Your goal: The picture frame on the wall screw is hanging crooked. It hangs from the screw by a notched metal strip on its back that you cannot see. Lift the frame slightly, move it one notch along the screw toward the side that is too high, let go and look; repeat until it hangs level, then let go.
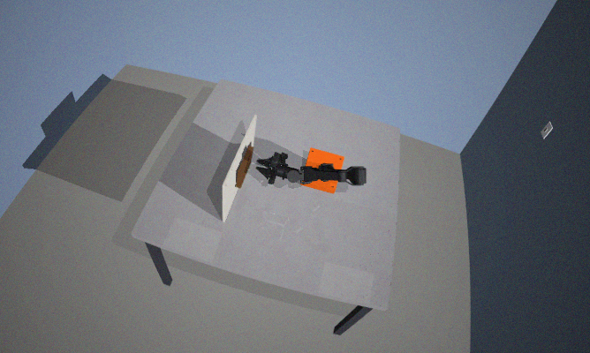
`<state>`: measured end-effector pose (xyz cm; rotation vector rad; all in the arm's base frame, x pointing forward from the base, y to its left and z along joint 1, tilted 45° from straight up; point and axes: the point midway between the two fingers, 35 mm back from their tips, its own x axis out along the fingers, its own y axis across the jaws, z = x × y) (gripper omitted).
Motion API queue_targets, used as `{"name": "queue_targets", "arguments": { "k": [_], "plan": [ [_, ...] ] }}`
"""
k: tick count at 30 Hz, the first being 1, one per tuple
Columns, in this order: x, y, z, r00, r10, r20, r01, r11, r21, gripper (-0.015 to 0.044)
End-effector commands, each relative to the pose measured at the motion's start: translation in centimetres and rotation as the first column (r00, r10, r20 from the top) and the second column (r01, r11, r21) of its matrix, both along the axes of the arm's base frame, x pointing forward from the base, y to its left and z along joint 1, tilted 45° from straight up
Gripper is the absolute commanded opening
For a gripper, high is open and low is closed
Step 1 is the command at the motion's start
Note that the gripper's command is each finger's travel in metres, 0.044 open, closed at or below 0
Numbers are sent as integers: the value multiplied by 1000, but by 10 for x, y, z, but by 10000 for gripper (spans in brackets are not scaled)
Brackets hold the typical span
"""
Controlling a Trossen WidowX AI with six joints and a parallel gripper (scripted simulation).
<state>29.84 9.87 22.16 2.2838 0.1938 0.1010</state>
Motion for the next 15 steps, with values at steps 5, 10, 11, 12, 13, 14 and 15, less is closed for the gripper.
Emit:
{"name": "queue_targets", "arguments": {
  "k": [5, 10, 11, 12, 13, 14, 15],
  "plan": [
    [-42, -10, -14, 1000, -6, 3, 6, 997, -71, 260],
    [-53, -3, 3, 1000, -3, 11, 4, 997, -81, 260],
    [-61, -2, 7, 1000, -3, 12, 4, 996, -94, 260],
    [-69, -2, 10, 1000, -3, 13, 4, 994, -107, 260],
    [-77, -3, 14, 1000, -3, 15, 5, 993, -120, 260],
    [-85, -4, 17, 1000, -3, 16, 5, 991, -133, 260],
    [-92, -7, 20, 1000, -3, 17, 6, 989, -146, 260]
  ]
}}
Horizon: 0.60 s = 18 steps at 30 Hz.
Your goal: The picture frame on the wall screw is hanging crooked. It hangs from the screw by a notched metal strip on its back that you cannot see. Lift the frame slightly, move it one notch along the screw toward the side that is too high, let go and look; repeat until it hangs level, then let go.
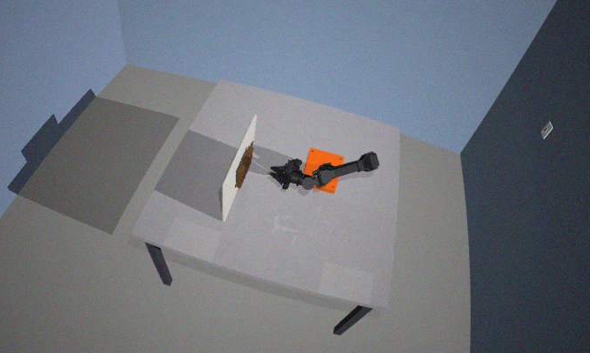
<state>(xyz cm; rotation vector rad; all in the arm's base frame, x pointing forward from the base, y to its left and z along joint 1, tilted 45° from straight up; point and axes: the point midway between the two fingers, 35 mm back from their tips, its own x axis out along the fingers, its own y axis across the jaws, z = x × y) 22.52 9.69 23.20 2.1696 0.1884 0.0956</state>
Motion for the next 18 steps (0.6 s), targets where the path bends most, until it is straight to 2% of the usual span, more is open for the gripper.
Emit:
{"name": "queue_targets", "arguments": {
  "k": [1, 7, 18],
  "plan": [
    [-27, -8, 12, 1000, -2, 11, 3, 999, -46, 260],
    [-61, -37, 18, 1000, -3, 20, 5, 993, -118, 260],
    [-62, -39, 18, 1000, -3, 20, 5, 993, -121, 260]
  ]
}}
